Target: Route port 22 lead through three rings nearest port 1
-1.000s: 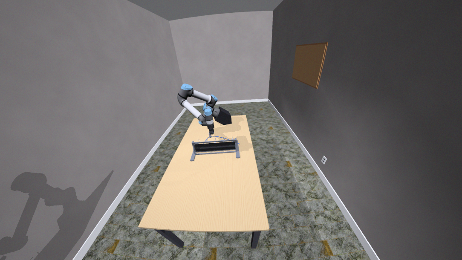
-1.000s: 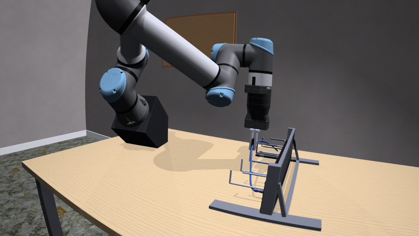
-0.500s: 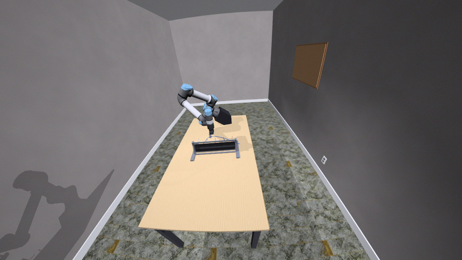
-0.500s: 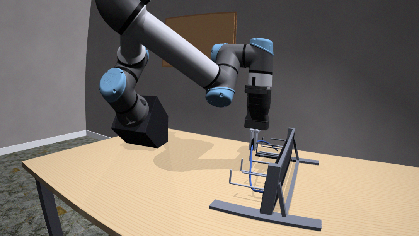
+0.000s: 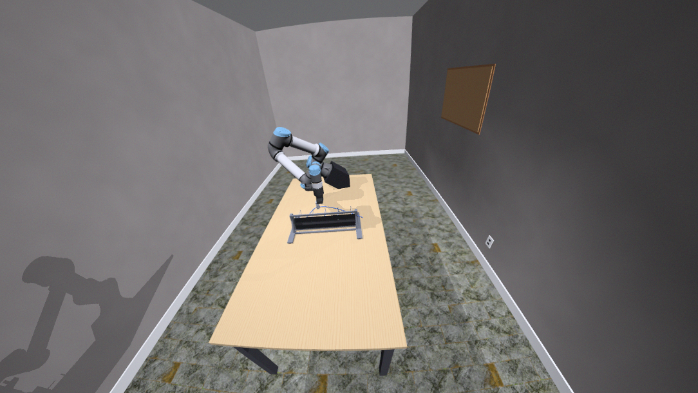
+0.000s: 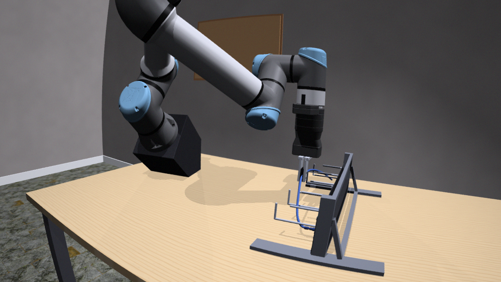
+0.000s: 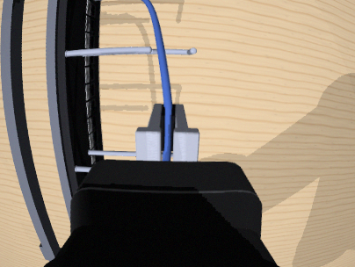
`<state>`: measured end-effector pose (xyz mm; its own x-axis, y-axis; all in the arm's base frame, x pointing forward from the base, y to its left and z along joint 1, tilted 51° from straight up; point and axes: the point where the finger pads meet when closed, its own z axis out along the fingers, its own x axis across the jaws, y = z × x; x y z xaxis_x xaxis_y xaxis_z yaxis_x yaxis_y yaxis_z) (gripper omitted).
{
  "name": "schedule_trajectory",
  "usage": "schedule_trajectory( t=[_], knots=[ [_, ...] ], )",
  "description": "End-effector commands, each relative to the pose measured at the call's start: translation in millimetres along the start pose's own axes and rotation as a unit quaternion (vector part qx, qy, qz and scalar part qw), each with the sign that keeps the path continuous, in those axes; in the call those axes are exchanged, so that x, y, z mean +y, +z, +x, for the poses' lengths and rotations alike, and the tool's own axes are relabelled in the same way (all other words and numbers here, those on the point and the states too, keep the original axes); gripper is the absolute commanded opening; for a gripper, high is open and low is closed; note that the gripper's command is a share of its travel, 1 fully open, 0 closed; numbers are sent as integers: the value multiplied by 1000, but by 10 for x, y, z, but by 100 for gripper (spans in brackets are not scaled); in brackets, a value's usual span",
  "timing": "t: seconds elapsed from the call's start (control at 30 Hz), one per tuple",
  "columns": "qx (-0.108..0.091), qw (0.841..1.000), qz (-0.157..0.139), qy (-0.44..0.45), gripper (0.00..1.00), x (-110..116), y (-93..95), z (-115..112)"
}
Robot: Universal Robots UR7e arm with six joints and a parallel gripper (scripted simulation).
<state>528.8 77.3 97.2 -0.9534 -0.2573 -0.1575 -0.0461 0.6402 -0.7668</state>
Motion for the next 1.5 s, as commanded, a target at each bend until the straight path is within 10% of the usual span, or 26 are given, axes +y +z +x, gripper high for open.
schedule_trajectory(
  t=[0.0,1.47],
  knots=[
    [-1,1000,-1,0,0,6,30,-2],
    [-1,1000,-1,0,0,6,436,-2]
  ],
)
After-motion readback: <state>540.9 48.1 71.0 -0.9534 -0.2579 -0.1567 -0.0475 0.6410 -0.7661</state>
